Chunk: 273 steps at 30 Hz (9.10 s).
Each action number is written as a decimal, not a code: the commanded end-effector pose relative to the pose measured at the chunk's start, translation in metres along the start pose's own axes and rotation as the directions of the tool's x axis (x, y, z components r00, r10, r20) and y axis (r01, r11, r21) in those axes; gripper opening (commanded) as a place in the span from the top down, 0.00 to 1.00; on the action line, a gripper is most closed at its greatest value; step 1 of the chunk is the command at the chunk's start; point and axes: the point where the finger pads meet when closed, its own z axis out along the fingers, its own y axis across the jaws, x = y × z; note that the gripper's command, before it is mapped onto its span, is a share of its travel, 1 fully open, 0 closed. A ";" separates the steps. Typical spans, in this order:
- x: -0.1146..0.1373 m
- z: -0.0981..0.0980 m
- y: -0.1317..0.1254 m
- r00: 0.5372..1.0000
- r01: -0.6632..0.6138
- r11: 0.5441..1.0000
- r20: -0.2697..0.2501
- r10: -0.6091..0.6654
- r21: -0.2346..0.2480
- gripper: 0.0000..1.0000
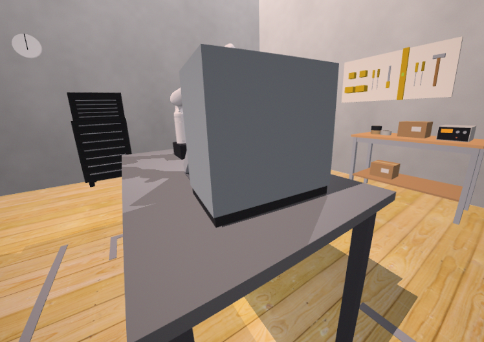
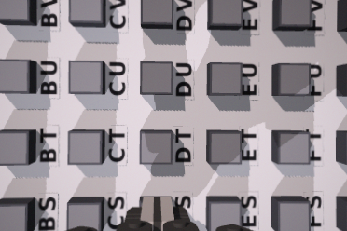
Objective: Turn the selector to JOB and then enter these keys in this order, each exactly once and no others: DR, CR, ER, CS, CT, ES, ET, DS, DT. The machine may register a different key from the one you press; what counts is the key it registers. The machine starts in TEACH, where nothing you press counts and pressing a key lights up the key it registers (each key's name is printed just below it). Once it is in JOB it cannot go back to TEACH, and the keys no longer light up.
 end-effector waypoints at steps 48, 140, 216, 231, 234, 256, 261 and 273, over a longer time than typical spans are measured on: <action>0.000 0.001 -0.001 1.000 0.000 1.000 0.000 0.000 0.001 0.90; 0.074 -0.041 -0.002 0.750 -0.662 0.750 0.001 0.662 0.001 0.90; 0.160 -0.051 -0.005 0.000 -1.000 0.000 0.001 1.000 0.000 0.40; 0.160 -0.051 -0.005 0.000 -1.000 0.000 0.001 1.000 0.000 0.40; 0.160 -0.051 -0.005 0.000 -1.000 0.000 0.001 1.000 0.000 0.40; 0.160 -0.047 -0.005 0.000 -1.000 0.000 0.001 1.000 0.000 0.40; 0.160 -0.042 -0.005 0.000 -1.000 0.000 0.001 1.000 0.000 0.40; 0.160 -0.030 -0.005 0.000 -1.000 0.000 0.001 1.000 0.000 0.40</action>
